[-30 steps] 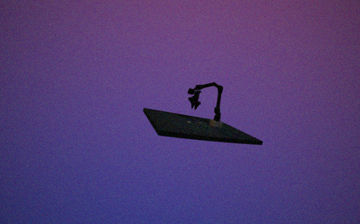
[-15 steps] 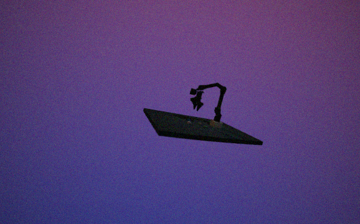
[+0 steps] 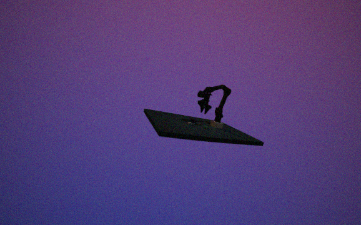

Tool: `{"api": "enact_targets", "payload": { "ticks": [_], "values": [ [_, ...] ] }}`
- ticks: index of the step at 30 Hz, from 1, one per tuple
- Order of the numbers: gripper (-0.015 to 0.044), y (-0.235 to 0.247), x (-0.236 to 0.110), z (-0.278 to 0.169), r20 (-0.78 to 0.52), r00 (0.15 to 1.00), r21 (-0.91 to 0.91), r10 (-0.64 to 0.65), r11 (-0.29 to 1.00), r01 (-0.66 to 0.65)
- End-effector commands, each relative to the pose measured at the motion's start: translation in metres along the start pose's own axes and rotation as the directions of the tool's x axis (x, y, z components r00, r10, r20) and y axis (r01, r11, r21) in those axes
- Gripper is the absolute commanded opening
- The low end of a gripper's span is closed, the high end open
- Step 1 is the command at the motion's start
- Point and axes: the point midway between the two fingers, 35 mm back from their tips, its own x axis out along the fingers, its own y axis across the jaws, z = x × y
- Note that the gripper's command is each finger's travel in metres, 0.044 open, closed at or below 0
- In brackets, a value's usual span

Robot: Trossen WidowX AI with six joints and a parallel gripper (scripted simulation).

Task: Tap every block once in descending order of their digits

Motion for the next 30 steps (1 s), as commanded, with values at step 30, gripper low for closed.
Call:
{"api": "enact_targets", "payload": {
  "ticks": [30],
  "values": [
    [0.0400,0.139,0.000,0.007,-0.004,1.000,0.007,0.010,1.000,-0.010]
  ]
}}
